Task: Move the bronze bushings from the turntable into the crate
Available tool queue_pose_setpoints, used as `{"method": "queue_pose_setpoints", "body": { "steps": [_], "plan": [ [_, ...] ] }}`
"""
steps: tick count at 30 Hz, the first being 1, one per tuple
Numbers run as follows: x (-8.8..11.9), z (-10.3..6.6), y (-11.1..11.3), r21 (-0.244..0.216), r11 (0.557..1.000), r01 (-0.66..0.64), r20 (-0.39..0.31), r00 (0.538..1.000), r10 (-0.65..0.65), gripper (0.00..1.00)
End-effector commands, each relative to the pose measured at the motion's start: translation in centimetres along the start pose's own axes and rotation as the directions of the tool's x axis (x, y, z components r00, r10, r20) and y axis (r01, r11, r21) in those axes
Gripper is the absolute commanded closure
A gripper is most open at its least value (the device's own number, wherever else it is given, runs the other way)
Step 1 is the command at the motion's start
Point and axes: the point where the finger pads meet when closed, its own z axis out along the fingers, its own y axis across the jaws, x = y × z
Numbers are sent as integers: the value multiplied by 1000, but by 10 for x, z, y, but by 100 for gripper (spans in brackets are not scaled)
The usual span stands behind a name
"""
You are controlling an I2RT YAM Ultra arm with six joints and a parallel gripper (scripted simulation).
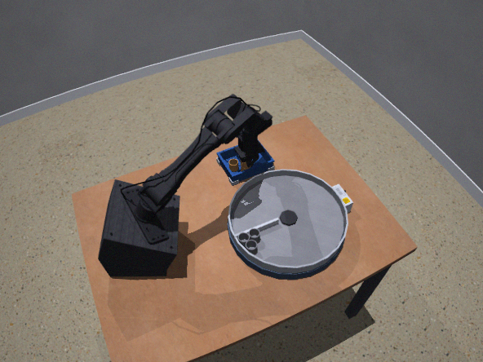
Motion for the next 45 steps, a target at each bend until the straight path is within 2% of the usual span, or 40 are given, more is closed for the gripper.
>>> {"method": "queue_pose_setpoints", "body": {
  "steps": [1, 2, 3, 37, 45],
  "plan": [
    [-9, -14, -12, 27, 1000, 7, 29, 1000, -8, 100],
    [-9, -14, -12, 27, 1000, 7, 29, 1000, -8, 100],
    [-9, -14, -12, 27, 1000, 7, 29, 1000, -8, 84],
    [-9, -14, -12, 28, 1000, 6, 30, 1000, -7, 84],
    [-9, -32, -15, 42, 999, -9, 34, 999, 8, 84]
  ]
}}
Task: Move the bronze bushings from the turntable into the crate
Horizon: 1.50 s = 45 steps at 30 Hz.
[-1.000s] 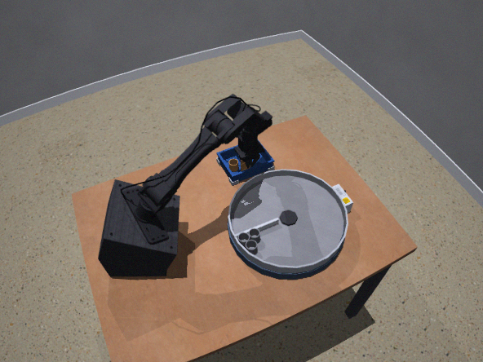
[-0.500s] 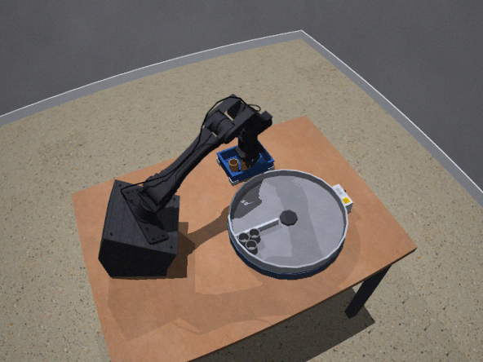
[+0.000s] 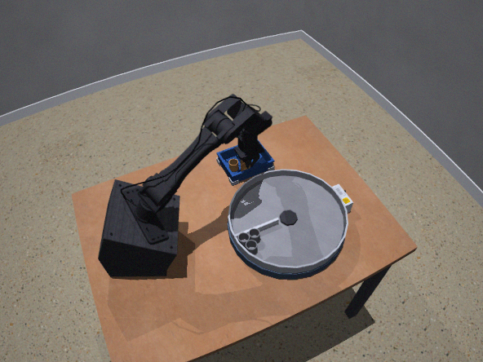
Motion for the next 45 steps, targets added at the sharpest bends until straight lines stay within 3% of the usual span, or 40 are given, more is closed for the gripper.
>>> {"method": "queue_pose_setpoints", "body": {
  "steps": [1, 4, 14, 19, 45],
  "plan": [
    [-9, -35, -17, 50, 999, -12, 35, 999, 10, 84],
    [-9, -39, -17, 51, 999, -12, 33, 999, 10, 84],
    [-6, -87, -15, 53, 999, -13, 30, 999, 11, 84],
    [-6, -104, -14, 51, 999, -13, 32, 999, 11, 84],
    [-6, -109, -13, 50, 999, -12, 35, 999, 10, 84]
  ]
}}
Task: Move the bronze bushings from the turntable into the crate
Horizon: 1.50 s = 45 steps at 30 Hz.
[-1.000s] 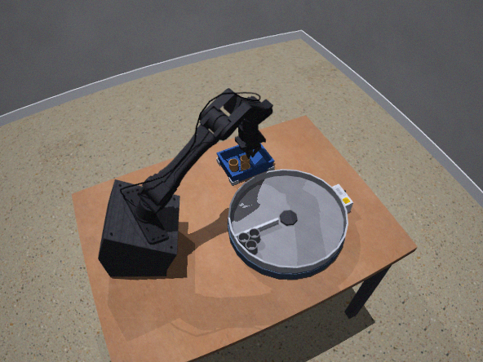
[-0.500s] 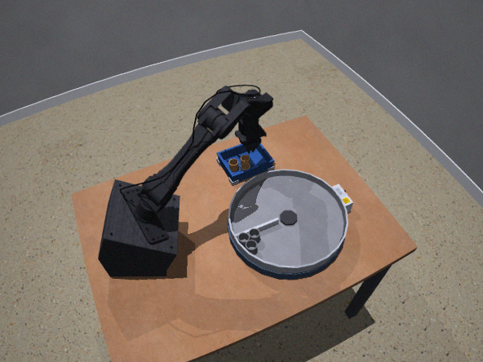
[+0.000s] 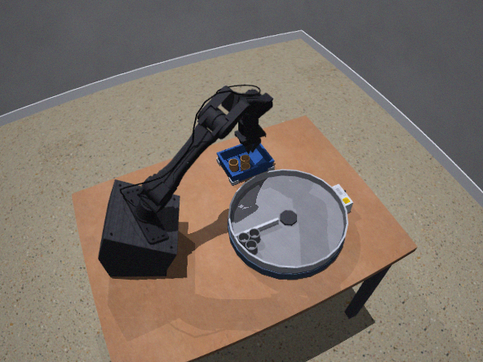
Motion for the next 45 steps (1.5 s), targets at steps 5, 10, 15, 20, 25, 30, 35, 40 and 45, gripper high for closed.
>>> {"method": "queue_pose_setpoints", "body": {
  "steps": [5, 10, 15, 20, 25, 30, 35, 40, 45],
  "plan": [
    [-9, -26, -13, 51, 999, -11, 35, 999, 9, 84],
    [-9, -26, -13, 51, 999, -11, 35, 999, 9, 84],
    [-9, -26, -13, 51, 999, -11, 35, 999, 9, 84],
    [-9, -26, -13, 51, 999, -11, 35, 999, 9, 84],
    [-9, -26, -13, 51, 999, -11, 35, 999, 9, 84],
    [-9, -26, -13, 51, 999, -11, 35, 999, 9, 84],
    [-9, -26, -13, 51, 999, -11, 35, 999, 9, 84],
    [-9, -26, -13, 51, 999, -11, 35, 999, 9, 84],
    [-9, -26, -13, 51, 999, -11, 35, 999, 9, 84]
  ]
}}
